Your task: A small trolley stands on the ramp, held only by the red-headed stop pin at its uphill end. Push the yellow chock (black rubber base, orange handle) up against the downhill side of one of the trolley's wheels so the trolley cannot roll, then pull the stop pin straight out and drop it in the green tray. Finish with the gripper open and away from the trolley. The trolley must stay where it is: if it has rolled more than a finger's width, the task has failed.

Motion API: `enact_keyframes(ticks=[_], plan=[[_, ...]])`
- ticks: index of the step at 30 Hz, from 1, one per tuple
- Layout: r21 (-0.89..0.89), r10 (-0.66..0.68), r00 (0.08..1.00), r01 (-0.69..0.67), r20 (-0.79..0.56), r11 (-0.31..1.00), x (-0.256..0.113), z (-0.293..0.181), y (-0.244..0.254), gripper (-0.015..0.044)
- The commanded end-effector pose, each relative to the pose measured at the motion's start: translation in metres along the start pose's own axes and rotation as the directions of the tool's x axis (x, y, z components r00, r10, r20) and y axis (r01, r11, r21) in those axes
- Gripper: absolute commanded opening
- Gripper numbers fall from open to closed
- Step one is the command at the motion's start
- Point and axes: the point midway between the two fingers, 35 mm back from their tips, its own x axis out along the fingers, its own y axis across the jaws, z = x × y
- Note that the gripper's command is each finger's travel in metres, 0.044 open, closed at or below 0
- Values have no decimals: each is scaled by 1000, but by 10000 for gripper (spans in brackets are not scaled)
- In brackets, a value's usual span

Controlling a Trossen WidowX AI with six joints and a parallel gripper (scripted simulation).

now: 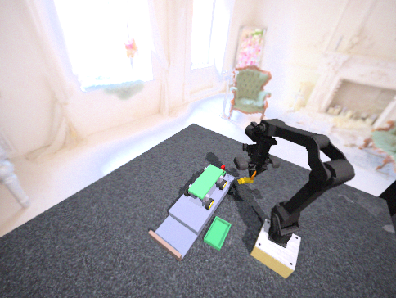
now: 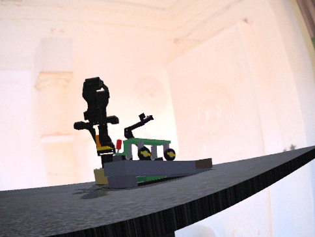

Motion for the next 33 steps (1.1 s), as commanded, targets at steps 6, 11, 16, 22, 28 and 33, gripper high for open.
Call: enact_keyframes(ticks=[6,11,16,22,28,33], plan=[[-312,5,1000,-5,0,950,0,0,1,0],[-467,6,1000,-5,1,884,0,0,1,0],[-609,6,1000,-4,1,793,0,0,1,0],[-692,6,1000,-4,1,722,0,0,1,0],[-826,7,1000,-3,1,564,0,0,1,0],[-909,7,1000,-3,0,416,0,0,1,0]])
